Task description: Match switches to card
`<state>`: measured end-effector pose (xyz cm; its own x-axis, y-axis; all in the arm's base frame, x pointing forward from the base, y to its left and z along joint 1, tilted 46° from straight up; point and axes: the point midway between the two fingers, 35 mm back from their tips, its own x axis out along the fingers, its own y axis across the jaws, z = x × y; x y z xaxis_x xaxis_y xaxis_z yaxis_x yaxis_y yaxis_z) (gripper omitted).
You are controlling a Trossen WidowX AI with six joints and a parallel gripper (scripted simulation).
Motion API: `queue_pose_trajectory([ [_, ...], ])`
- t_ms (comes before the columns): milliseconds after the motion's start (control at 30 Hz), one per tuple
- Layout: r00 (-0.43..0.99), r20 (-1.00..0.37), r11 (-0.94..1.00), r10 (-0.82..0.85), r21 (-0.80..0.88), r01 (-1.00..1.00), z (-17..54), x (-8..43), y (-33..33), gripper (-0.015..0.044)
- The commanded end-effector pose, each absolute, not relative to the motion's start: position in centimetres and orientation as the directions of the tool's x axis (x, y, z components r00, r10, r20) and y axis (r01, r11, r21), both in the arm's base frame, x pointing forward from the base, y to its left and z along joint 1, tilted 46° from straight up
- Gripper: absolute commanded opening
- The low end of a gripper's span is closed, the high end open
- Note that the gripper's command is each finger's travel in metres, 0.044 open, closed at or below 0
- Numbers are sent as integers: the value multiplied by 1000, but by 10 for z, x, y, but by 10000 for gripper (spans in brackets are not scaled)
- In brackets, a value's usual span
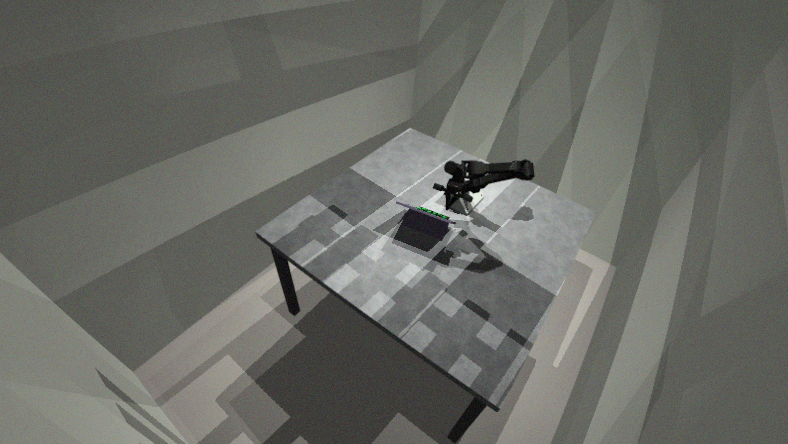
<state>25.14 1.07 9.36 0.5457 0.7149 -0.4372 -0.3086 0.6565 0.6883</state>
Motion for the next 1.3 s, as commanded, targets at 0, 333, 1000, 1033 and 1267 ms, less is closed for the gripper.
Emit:
queue_pose_trajectory([
  [0,568,-406,647,715,692,-320,114,233,-10,0],
  [333,568,-407,648,715,692,-320,95,209,-3,0],
  [1000,549,-418,645,723,693,-322,74,227,31,0],
  [1033,550,-417,645,724,693,-322,74,228,32,0],
  [1267,549,-419,646,723,693,-322,71,231,36,0],
])
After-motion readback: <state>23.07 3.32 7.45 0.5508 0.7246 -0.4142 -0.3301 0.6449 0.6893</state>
